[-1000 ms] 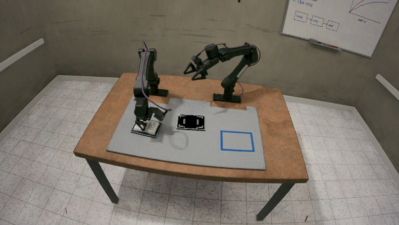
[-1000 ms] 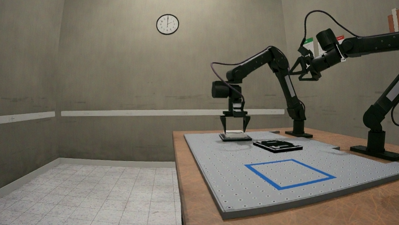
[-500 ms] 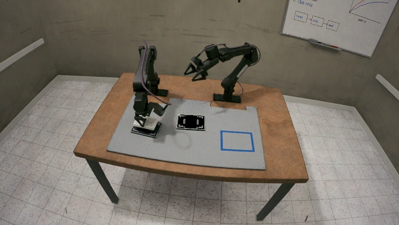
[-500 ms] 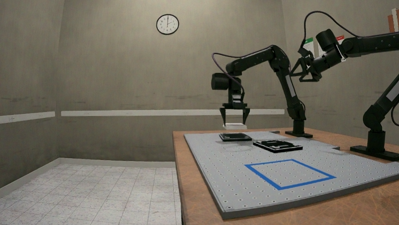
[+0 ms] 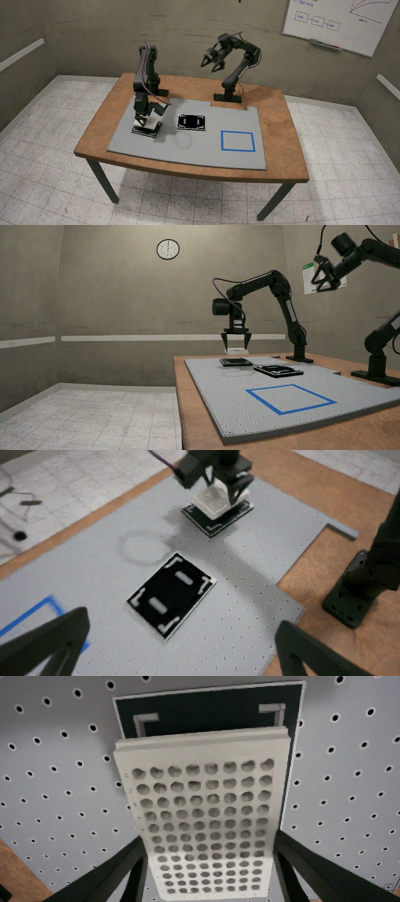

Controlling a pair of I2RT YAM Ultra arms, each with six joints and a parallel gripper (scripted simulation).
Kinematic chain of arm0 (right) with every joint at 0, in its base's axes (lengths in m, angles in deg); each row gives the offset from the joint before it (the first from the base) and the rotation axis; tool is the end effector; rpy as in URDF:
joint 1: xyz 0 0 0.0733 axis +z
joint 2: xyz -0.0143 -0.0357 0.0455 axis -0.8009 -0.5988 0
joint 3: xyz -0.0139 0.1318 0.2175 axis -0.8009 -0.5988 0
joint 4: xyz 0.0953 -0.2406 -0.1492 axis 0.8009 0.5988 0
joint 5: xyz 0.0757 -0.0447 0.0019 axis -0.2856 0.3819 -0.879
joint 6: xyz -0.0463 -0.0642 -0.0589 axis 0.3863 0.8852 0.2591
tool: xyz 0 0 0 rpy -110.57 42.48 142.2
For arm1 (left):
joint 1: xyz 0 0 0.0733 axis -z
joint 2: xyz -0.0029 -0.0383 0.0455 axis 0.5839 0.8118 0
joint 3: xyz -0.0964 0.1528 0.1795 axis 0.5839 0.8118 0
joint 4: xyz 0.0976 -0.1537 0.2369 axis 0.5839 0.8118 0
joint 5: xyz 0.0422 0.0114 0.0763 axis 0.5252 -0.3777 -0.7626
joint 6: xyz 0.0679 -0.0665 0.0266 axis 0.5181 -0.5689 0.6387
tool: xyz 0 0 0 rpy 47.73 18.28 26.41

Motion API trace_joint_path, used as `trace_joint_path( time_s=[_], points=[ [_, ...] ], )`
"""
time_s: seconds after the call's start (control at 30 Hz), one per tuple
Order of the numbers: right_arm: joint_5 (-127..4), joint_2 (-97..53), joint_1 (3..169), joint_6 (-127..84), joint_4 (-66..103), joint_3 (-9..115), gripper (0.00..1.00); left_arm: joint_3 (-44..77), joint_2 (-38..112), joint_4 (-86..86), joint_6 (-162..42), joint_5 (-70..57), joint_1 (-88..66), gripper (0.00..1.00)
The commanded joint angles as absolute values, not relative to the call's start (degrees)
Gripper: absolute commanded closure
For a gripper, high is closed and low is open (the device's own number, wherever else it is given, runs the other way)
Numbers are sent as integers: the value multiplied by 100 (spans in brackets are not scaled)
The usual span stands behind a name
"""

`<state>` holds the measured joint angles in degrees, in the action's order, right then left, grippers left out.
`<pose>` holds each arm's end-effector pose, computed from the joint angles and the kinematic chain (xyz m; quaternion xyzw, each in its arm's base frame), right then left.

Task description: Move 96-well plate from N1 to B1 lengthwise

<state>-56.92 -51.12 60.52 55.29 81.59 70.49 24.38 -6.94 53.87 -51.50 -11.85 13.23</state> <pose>0.3975 0.0518 0.1257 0.6675 -0.7446 -0.0023 0.0059 0.1364 -0.1486 0.3694 0.3963 0.7747 -0.1583 0.4666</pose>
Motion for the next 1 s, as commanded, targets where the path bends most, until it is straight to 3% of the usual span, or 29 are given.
trace_joint_path(
  time_s=[0.0, 0.23, 0.57, 0.97],
  points=[
    [-5710, -5013, 6073, 5543, 8206, 7162, 21, 1638, -1017, 7042, -5309, -1343, 1159, 0],
    [-5710, -5013, 6073, 5543, 8206, 7162, 21, 452, -1014, 8396, -5412, -1381, 1069, 0],
    [-5722, -4929, 6209, 5116, 8165, 7118, 21, 285, -1068, 8409, -5133, -1094, 433, 0],
    [-5740, -4995, 8322, 2793, 8274, 7115, 21, 285, -1070, 8408, -5003, -952, 212, 0]
  ],
)
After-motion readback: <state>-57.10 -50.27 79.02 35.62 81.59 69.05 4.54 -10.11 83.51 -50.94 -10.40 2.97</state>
